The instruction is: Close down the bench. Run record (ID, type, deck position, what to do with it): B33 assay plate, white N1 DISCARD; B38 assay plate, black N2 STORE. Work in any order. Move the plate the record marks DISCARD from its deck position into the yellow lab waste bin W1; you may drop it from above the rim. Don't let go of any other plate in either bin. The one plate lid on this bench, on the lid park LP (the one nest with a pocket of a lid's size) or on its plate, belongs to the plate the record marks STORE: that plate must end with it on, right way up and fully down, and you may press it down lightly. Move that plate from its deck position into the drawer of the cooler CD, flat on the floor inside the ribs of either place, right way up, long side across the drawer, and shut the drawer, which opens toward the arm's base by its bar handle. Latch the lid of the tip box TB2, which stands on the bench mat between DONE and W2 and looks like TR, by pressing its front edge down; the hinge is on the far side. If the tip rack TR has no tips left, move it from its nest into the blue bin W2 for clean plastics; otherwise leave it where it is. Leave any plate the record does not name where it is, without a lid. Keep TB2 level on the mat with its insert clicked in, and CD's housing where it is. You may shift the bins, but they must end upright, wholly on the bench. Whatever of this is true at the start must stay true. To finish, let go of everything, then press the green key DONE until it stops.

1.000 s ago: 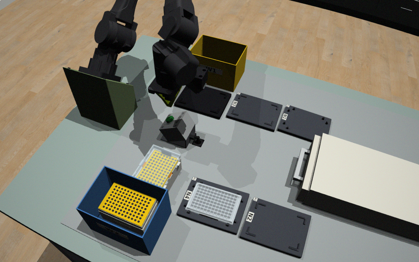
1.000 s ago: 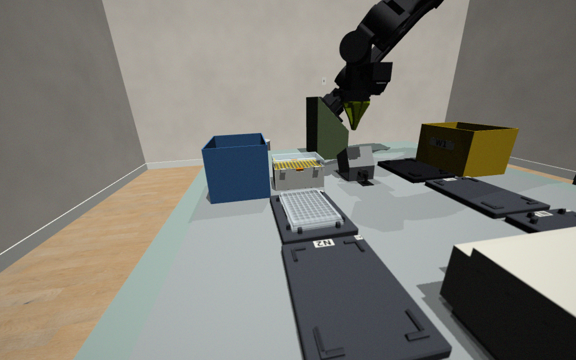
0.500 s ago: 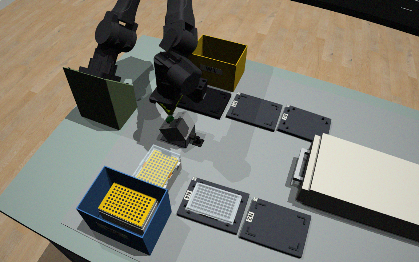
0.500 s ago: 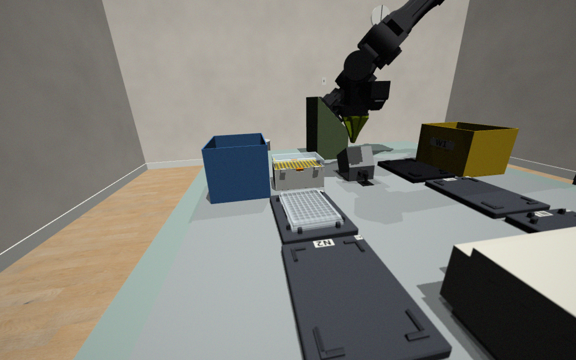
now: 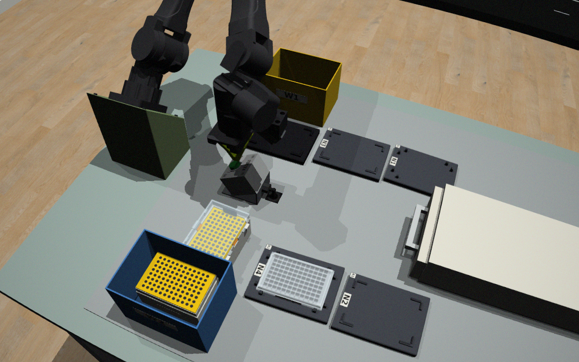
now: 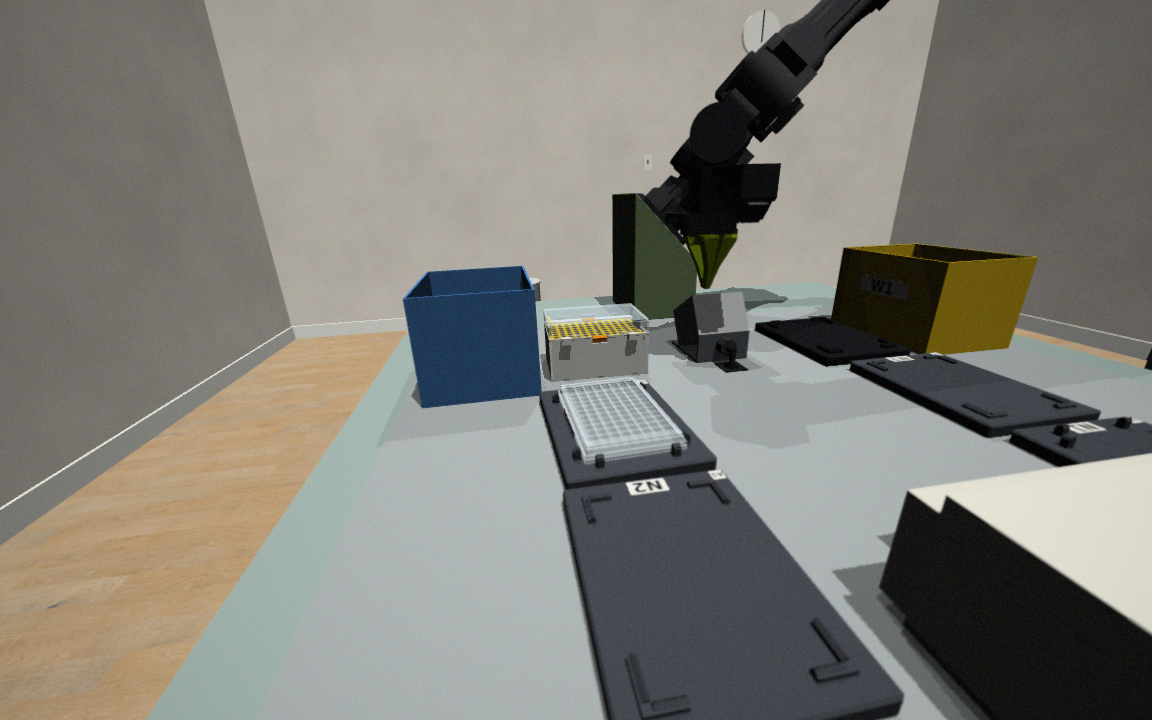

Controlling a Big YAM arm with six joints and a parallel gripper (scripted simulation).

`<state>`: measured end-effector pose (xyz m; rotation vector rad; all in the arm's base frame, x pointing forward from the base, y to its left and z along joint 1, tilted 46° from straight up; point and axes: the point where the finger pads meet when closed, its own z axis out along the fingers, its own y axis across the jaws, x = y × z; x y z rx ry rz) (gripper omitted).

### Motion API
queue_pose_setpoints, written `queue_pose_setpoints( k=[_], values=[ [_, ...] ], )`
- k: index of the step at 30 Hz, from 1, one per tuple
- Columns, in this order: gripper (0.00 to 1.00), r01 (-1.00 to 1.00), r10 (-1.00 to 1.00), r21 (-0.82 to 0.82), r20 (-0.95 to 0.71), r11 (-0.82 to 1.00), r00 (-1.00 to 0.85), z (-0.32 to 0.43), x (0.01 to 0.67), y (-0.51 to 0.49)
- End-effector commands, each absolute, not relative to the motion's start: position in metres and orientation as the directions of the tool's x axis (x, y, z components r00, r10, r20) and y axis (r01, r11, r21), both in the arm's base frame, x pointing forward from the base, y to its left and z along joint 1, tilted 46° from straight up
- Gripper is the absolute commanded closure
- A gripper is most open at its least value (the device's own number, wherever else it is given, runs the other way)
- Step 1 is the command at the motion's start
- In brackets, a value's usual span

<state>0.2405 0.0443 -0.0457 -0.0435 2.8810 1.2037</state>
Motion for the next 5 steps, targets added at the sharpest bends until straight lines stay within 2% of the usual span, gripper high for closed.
queue_pose_setpoints(
  k=[1, 5],
  values=[
    [1.0, -0.012, -0.005, 0.715, -0.012, 0.699, -1.0, -0.0496, 0.2368, 0.0468],
    [1.0, -0.022, -0.013, 0.714, -0.018, 0.7, -1.0, -0.0503, 0.2374, 0.0504]
  ],
)
